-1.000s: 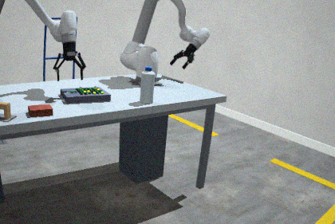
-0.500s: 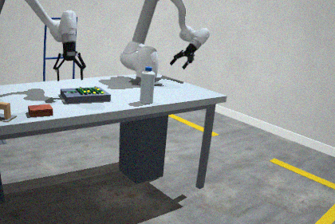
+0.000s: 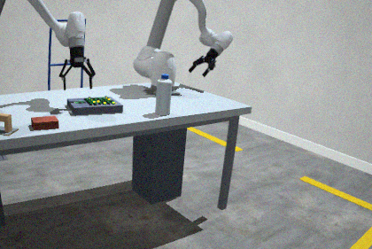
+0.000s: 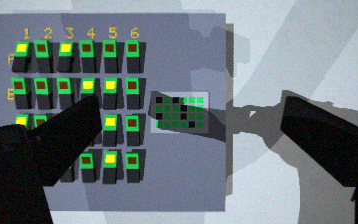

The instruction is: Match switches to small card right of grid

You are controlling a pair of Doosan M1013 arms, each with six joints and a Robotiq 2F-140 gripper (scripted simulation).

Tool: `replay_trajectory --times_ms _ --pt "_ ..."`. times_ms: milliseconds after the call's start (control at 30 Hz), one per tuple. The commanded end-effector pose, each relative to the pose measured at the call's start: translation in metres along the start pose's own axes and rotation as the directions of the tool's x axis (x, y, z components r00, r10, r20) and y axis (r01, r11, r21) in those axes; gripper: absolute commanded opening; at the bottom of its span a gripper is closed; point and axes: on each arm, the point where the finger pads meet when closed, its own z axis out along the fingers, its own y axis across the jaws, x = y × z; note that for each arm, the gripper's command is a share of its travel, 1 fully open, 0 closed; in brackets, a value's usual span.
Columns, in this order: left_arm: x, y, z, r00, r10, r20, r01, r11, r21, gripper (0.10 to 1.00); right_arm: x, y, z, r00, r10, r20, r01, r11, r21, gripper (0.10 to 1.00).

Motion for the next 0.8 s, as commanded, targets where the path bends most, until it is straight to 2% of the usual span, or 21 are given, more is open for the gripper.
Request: replay_trajectory --times_ms 0,533,567,767 --pt "0.0000 -0.0001 -0.0005 1.000 0.000 -0.001 0.000 1.000 0.000 1.000 0.0003 -0.0003 -0.0007 1.000 0.001 0.000 -0.001 1.000 0.001 1.000" --pt "0.0000 -0.0001 -0.0005 1.000 0.000 -0.001 0.000 1.000 0.000 1.000 0.0003 -0.0003 -0.0007 1.000 0.001 0.000 -0.001 1.000 0.001 1.000" --pt "0.0000 -0.0001 -0.0005 1.000 0.000 -0.001 0.000 1.000 0.000 1.000 0.0003 -0.0004 -0.0007 1.000 0.001 0.000 -0.001 1.000 0.001 0.099" --pt "0.0000 -0.0001 -0.0005 1.000 0.000 -0.001 0.000 1.000 0.000 1.000 0.0003 -0.0006 -0.0008 1.000 0.004 0.000 -0.004 1.000 0.001 0.099"
